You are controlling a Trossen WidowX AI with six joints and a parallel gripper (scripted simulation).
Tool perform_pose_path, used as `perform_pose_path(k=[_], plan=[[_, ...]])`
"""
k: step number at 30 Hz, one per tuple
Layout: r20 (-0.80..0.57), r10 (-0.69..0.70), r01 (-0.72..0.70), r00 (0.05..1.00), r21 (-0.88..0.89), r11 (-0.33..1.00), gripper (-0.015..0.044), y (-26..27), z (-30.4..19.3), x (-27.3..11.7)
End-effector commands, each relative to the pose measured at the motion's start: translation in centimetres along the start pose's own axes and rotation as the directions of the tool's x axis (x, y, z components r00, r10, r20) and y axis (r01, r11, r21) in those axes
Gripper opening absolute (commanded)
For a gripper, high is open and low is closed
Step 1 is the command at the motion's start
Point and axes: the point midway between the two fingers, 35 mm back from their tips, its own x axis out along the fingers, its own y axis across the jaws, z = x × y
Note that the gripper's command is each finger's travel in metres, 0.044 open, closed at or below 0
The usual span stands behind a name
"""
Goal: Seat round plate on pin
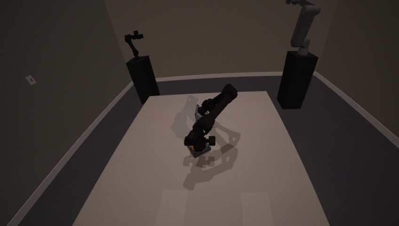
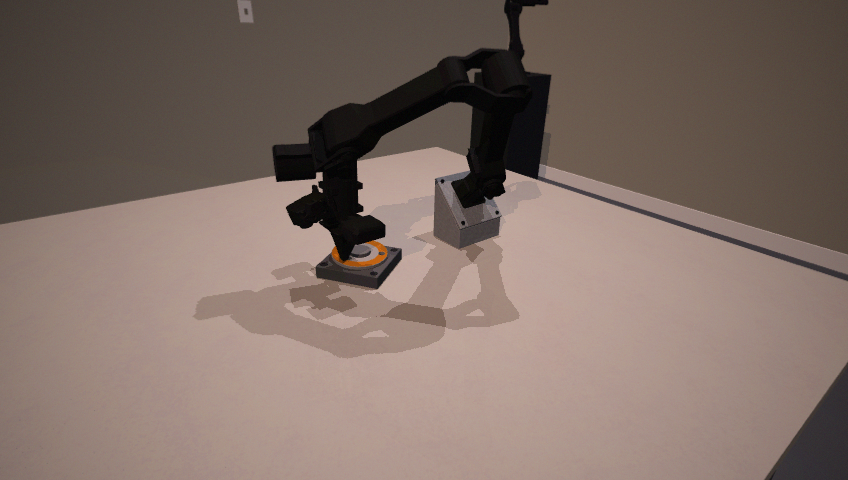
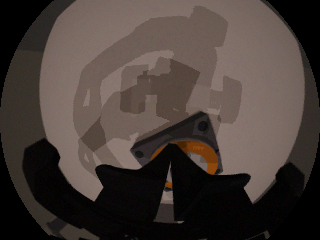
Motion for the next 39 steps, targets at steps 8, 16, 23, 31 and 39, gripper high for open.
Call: perform_pose_path(k=[8,16,23,31,39], plan=[[-0.01,-0.002,0.002,1.0,0.007,1.0,0.0,-1.3,0.3,0.0],[-0.01,-0.002,0.003,1.0,0.007,1.0,0.0,-2.0,0.4,-0.1],[-0.01,-0.003,0.003,1.0,0.007,1.0,0.0,-2.7,0.4,-0.1],[-0.01,-0.003,0.003,1.0,0.007,1.0,0.0,-3.4,0.3,-0.2],[-0.01,-0.004,0.004,1.0,0.007,1.0,0.0,-4.2,0.1,-0.2]])
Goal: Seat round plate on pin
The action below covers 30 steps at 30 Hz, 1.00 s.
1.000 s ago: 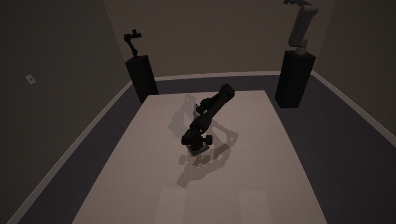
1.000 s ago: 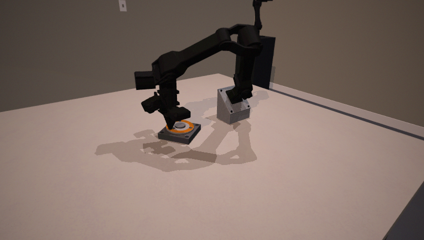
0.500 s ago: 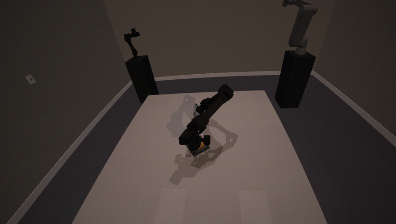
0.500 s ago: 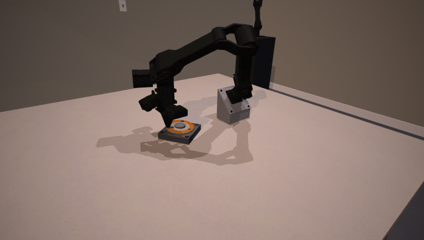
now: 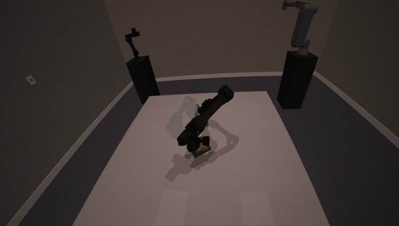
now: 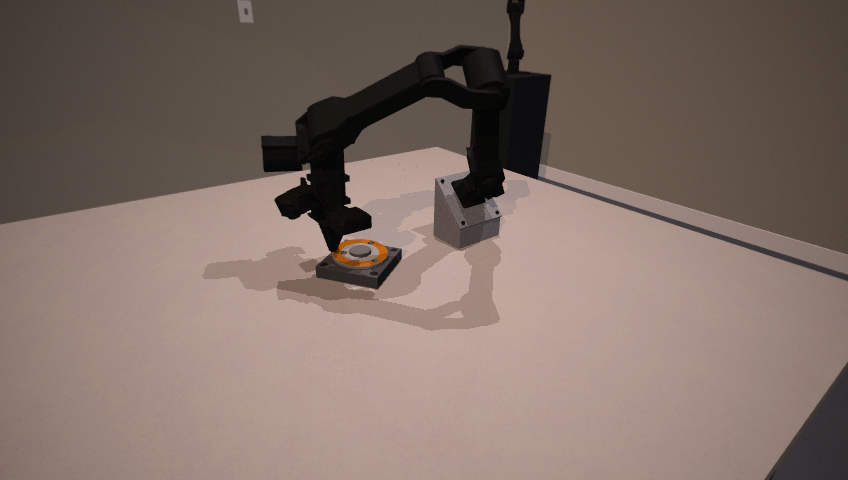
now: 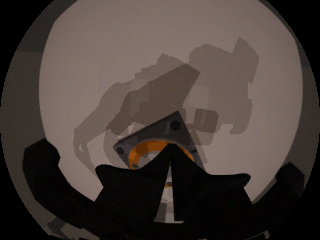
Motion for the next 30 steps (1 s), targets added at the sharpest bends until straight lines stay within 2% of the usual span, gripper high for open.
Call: perform_pose_path(k=[1,24,30], plan=[[-0.011,-0.001,0.001,1.0,0.006,1.0,0.0,-0.8,-0.3,0.3],[-0.012,-0.002,0.002,1.0,0.007,1.0,0.0,-2.6,-1.4,0.4],[-0.012,-0.003,0.004,1.0,0.007,1.0,0.0,-2.5,-1.2,-2.3]])
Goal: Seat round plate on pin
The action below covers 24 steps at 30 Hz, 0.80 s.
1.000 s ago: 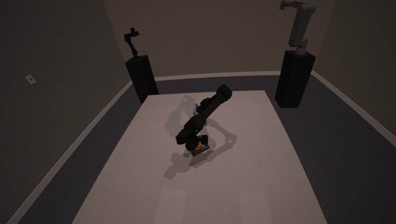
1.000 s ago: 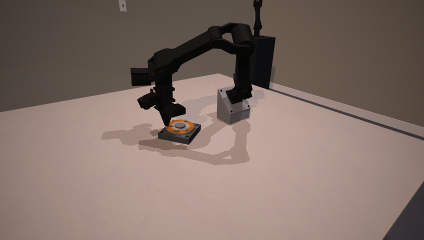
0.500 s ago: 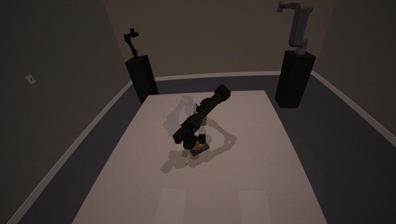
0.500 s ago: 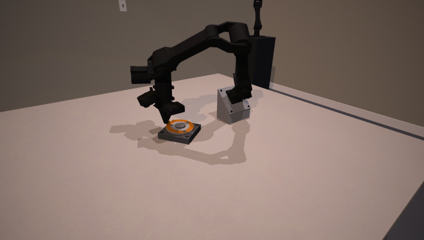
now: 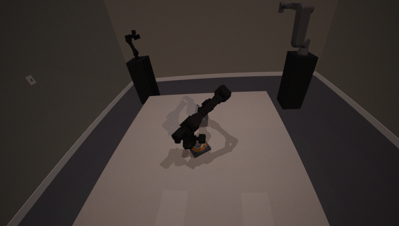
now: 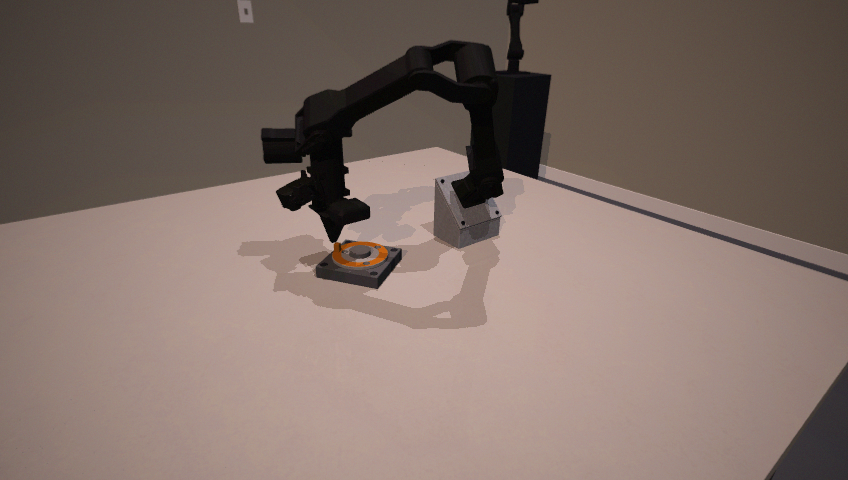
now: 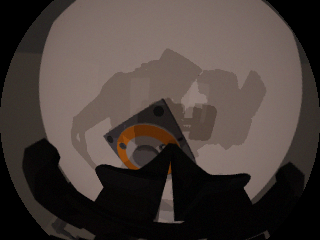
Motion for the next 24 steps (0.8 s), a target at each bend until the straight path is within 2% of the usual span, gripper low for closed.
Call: perform_pose_path(k=[1,5,24], plan=[[0.006,-0.006,0.006,1.0,-0.003,1.0,0.0,-0.1,0.1,-2.2],[0.005,-0.006,0.006,1.0,-0.003,1.0,0.0,-0.1,-0.1,-3.6],[0.008,-0.002,0.002,1.0,0.004,1.0,0.0,-0.3,0.0,-2.8]])
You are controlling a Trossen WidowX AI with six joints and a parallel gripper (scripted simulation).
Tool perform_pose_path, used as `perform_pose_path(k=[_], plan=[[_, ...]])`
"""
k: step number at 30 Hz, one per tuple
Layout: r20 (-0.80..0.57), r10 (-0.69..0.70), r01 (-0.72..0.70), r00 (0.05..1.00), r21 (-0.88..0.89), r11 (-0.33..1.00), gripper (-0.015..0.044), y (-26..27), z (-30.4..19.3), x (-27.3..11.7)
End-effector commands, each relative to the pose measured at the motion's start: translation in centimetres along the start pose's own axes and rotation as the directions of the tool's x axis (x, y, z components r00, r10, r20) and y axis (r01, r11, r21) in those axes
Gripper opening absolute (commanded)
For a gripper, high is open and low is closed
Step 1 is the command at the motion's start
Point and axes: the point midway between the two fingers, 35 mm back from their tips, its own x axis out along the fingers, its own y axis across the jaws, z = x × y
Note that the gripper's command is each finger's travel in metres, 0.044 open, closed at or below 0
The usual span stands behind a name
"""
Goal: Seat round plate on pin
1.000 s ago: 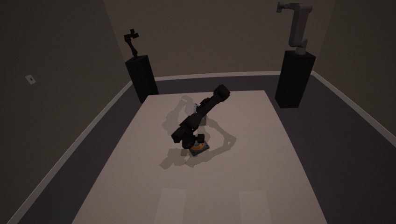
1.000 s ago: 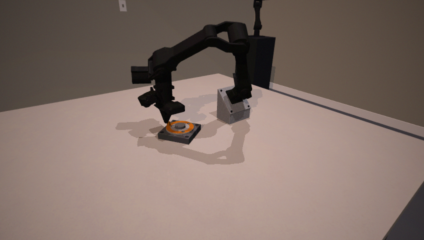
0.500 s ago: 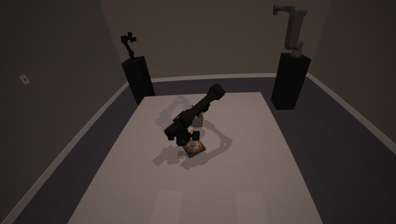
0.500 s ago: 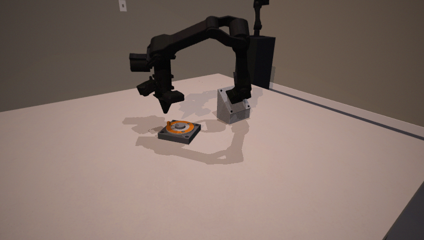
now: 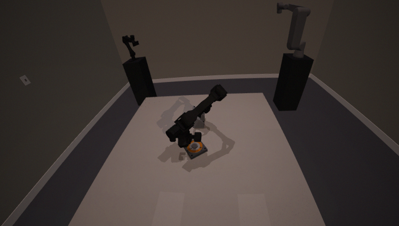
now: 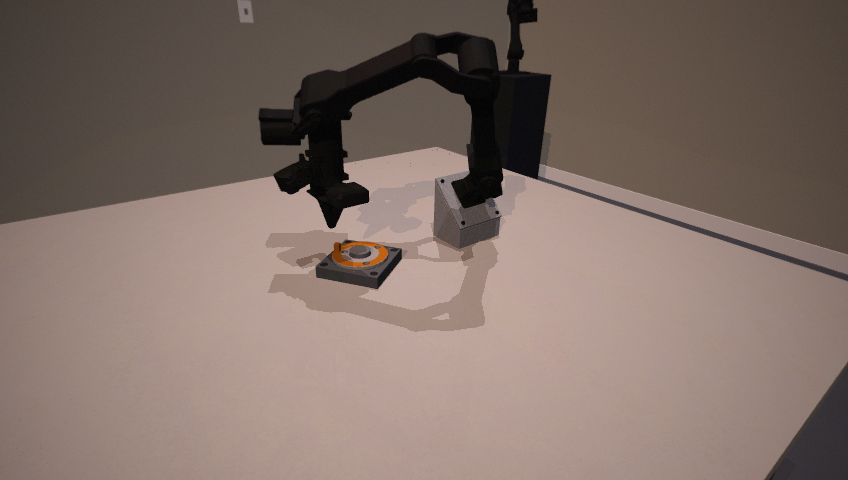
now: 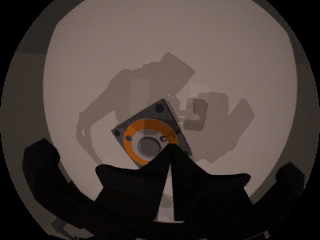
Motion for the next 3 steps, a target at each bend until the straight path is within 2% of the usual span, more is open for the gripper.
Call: perform_pose_path(k=[1,3], plan=[[0.0,0.001,-0.001,1.0,0.003,1.0,0.0,-0.03,0.0,0.06],[0.0,0.001,-0.001,1.0,0.003,1.0,0.0,-0.03,0.0,0.06]])
